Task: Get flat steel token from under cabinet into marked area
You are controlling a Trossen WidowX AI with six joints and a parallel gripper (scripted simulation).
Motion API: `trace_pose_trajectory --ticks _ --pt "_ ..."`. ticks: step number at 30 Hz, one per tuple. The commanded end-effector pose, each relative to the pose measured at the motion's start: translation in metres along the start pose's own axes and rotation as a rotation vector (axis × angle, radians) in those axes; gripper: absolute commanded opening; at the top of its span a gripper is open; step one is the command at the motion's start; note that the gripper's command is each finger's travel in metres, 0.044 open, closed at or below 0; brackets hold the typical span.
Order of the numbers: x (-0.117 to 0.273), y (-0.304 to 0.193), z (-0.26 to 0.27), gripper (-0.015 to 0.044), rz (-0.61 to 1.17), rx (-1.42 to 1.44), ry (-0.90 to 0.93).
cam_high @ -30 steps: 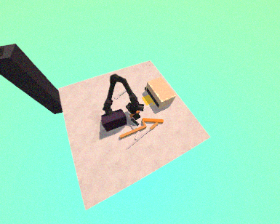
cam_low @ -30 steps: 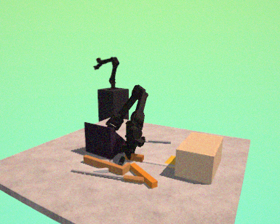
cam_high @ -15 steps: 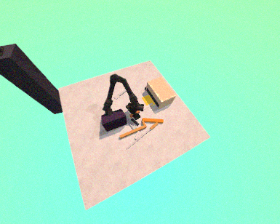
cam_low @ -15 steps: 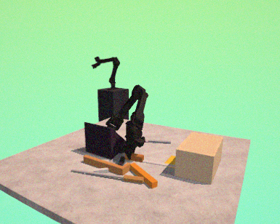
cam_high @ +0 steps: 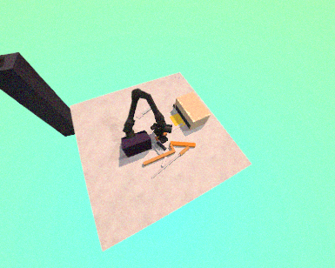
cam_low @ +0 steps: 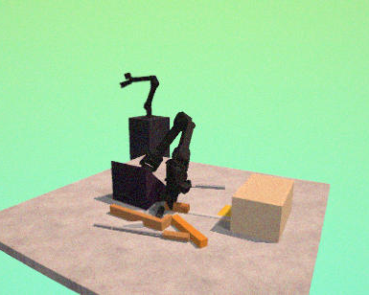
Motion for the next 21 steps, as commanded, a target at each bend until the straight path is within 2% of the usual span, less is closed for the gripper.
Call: trace_pose_trajectory --ticks 1,21 --pt "0.000 0.001 0.000 0.0000 0.000 0.001 0.000" --pt "0.001 0.029 -0.001 0.0000 -0.001 0.000 0.002"
Point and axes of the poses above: the point midway between the two fingers, 35 mm back from their tips, its own x axis back along the fingers, its own z axis across the jaws, y = z × x, the point moved 8 cm from there along x, back along the fingers, and after that the axes turned 1 degree about x, right-handed, at the moved point
